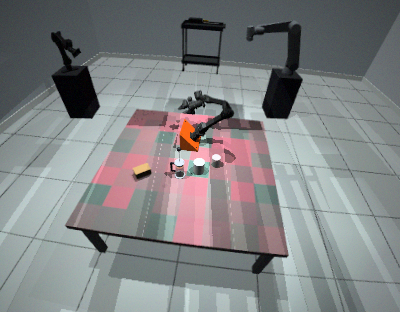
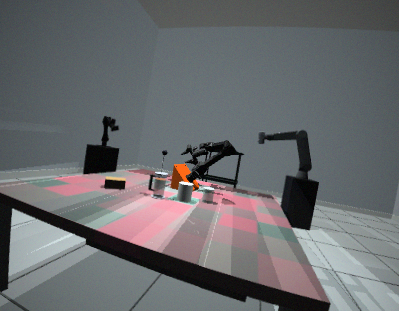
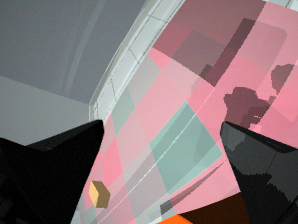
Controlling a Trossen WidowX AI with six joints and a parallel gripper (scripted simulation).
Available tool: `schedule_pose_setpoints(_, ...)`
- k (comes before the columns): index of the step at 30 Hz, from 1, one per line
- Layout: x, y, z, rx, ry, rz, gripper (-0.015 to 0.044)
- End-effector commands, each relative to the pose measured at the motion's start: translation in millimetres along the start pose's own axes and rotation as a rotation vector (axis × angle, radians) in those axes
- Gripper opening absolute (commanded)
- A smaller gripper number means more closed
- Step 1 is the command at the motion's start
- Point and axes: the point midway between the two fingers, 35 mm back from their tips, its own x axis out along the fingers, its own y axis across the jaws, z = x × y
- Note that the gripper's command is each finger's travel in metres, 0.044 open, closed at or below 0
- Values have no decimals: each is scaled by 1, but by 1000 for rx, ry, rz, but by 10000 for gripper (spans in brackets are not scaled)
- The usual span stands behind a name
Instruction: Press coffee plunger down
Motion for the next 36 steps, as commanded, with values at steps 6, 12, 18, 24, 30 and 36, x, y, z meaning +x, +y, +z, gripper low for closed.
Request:
schedule_pose_setpoints(6, 3, 33, 1, -127, 11, 56, 440)
schedule_pose_setpoints(12, 10, 97, -13, -387, 48, 150, 440)
schedule_pose_setpoints(18, 10, 174, -46, -633, 102, 308, 440)
schedule_pose_setpoints(24, 3, 247, -104, -908, 196, 503, 440)
schedule_pose_setpoints(30, -17, 306, -186, -1168, 342, 733, 440)
schedule_pose_setpoints(36, -44, 339, -276, -1374, 507, 936, 440)
